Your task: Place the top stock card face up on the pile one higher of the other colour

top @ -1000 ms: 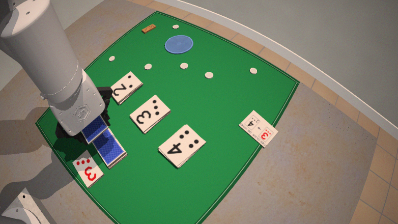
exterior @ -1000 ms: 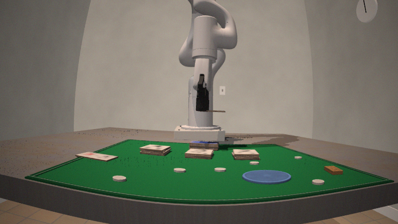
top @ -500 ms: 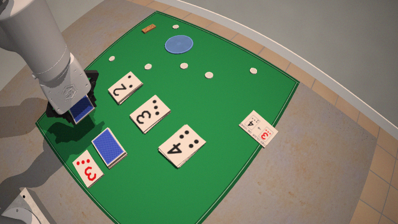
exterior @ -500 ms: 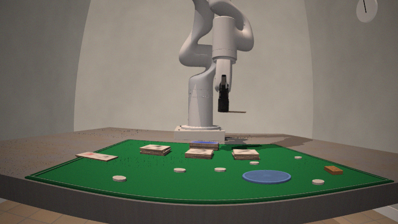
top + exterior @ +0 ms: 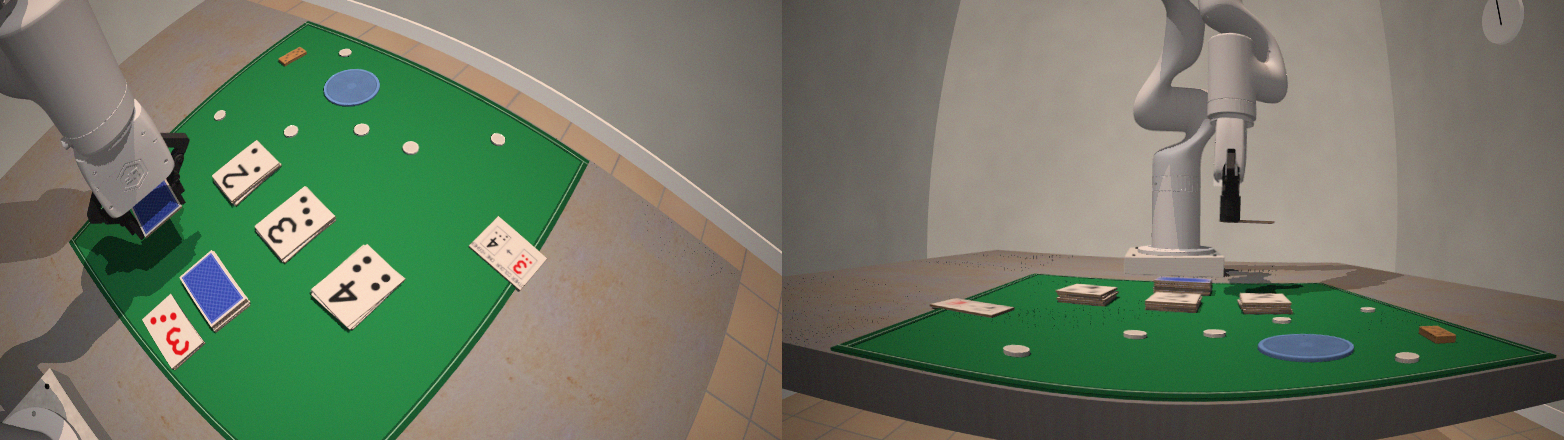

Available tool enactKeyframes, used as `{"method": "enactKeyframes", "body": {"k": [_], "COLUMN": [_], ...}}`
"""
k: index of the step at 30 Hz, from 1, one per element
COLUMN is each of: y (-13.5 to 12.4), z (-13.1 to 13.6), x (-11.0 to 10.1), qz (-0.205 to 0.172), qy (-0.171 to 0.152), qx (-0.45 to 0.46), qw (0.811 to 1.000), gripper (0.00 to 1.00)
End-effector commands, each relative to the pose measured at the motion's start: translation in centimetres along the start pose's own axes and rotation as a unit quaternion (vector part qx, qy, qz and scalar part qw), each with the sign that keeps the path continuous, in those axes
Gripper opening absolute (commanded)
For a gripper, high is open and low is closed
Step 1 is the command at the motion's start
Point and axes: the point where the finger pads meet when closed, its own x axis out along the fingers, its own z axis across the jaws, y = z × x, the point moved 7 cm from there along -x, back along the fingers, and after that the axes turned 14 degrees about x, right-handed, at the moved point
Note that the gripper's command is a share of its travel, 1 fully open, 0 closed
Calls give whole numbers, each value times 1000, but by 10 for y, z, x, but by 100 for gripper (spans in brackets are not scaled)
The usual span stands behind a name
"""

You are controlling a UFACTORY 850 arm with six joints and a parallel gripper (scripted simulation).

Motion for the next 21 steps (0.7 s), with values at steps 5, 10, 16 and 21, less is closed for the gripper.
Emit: {"method": "enactKeyframes", "body": {"k": [5,10,16,21], "y": [0,0,0,0], "z": [0,0,0,0], "x": [10,15,17,17], "qz": [0,0,0,0], "qy": [0,0,0,0], "qx": [0,0,0,0], "qw": [1000,1000,1000,1000], "gripper": [62,62,62,62]}}
